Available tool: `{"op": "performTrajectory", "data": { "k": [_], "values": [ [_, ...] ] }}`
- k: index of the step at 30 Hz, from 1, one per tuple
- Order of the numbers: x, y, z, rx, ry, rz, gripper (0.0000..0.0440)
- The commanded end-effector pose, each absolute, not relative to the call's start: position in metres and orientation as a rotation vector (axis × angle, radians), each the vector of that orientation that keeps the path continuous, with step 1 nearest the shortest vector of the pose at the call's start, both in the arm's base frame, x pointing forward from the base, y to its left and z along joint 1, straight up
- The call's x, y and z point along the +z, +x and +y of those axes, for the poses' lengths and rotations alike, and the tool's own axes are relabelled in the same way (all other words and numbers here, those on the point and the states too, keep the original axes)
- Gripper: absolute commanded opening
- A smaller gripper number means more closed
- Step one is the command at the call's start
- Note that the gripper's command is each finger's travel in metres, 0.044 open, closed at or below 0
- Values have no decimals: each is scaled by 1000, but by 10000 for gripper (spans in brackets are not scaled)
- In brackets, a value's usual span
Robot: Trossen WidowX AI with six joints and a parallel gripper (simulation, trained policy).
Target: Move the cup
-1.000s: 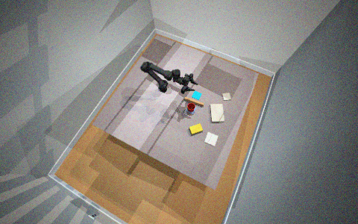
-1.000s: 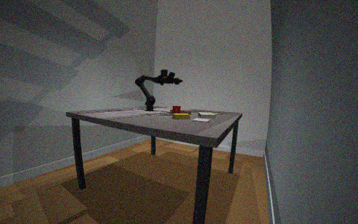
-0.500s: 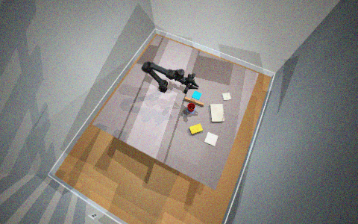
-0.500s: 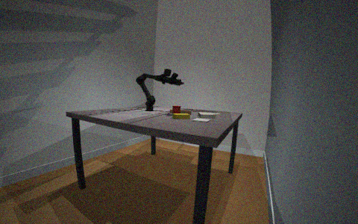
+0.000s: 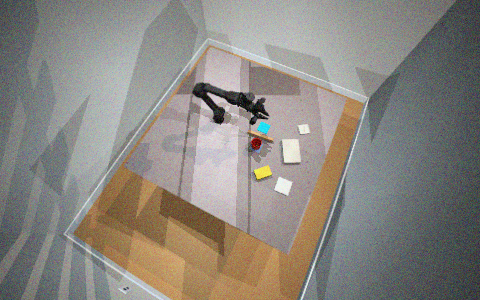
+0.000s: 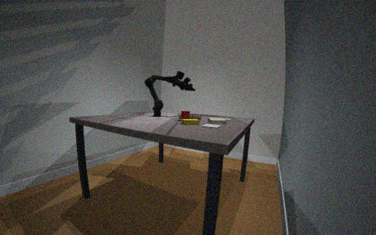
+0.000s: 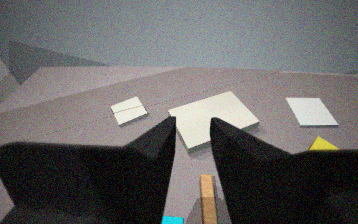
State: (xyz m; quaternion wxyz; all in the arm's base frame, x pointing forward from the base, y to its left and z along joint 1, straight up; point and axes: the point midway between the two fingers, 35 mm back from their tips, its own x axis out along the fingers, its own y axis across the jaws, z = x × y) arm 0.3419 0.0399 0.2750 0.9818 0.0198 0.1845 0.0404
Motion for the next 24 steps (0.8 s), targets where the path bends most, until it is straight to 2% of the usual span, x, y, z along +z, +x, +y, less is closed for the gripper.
{"op": "performTrajectory", "data": {
  "k": [1,16,24],
  "values": [
    [275,344,44,88,50,407,98],
    [258,353,54,77,69,622,83],
    [248,357,56,63,65,738,89]
  ]
}}
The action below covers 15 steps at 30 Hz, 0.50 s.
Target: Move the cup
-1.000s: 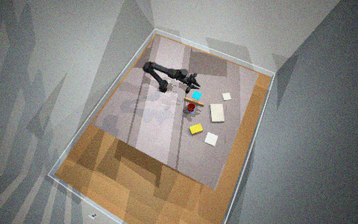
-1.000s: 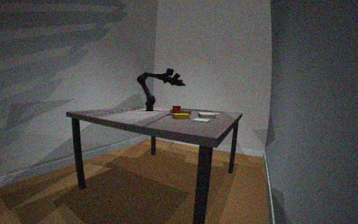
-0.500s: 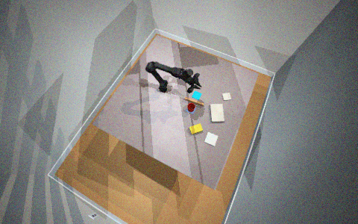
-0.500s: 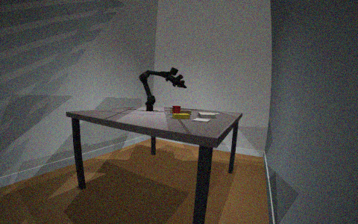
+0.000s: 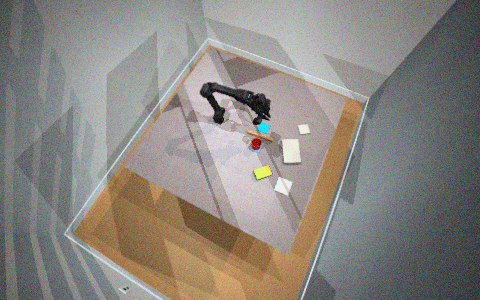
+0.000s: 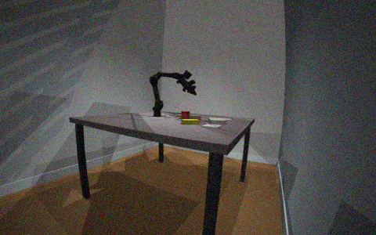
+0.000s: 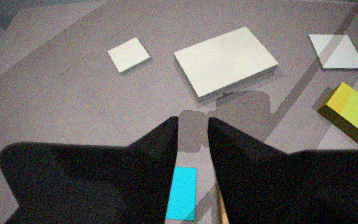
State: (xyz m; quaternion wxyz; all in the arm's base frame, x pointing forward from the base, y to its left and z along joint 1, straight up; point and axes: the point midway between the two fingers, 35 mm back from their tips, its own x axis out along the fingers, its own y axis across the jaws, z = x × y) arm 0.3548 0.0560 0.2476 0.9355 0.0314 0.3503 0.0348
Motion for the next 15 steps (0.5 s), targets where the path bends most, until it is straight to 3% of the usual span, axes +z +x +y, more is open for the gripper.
{"op": "performTrajectory", "data": {
  "k": [1,15],
  "values": [
    [247,357,56,61,64,752,91],
    [226,361,52,35,20,954,110]
  ]
}}
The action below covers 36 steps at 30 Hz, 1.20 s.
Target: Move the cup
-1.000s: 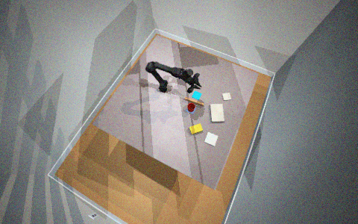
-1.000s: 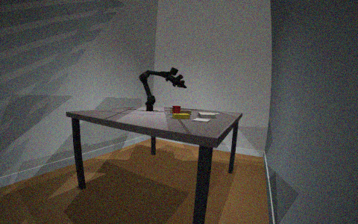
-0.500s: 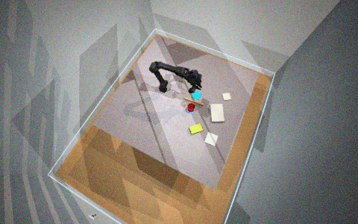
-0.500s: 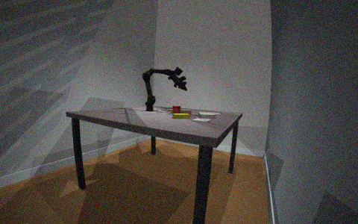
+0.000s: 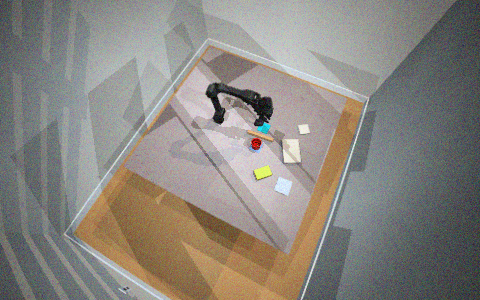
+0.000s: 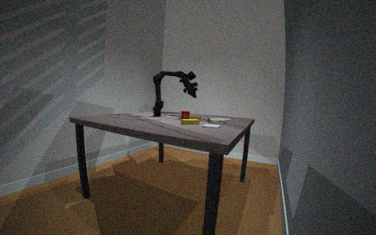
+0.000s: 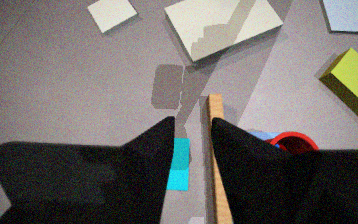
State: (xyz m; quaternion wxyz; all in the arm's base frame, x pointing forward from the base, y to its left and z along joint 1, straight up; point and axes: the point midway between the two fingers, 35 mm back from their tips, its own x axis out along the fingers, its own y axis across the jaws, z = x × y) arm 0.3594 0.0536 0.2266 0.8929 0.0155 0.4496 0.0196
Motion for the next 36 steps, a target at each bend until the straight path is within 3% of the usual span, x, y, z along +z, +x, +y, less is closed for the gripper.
{"op": "performTrajectory", "data": {
  "k": [1,36],
  "values": [
    [225,361,51,34,15,968,111],
    [161,357,-8,66,-213,1426,120]
  ]
}}
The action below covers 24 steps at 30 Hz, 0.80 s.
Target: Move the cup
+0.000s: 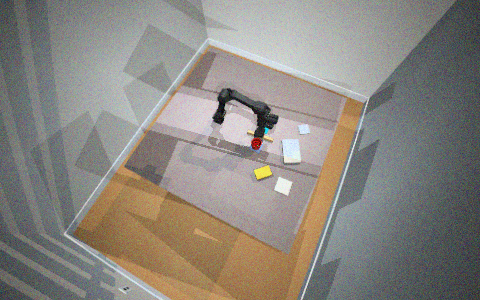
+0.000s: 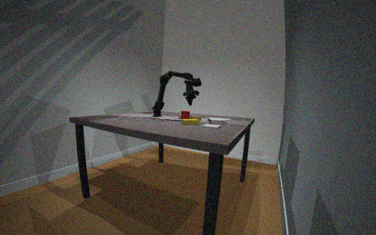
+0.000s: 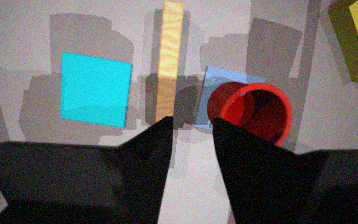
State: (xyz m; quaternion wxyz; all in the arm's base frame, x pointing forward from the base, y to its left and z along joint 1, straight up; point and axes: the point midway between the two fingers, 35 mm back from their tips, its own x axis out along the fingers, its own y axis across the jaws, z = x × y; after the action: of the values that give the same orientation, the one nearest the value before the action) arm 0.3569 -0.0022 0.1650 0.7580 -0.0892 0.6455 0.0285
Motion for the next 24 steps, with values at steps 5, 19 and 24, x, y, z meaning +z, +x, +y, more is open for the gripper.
{"op": "performTrajectory", "data": {
  "k": [5,19,24],
  "values": [
    [148,354,-19,81,-244,1469,134],
    [100,347,-42,150,-318,1550,162],
    [78,345,-46,192,-347,1569,168]
  ]
}}
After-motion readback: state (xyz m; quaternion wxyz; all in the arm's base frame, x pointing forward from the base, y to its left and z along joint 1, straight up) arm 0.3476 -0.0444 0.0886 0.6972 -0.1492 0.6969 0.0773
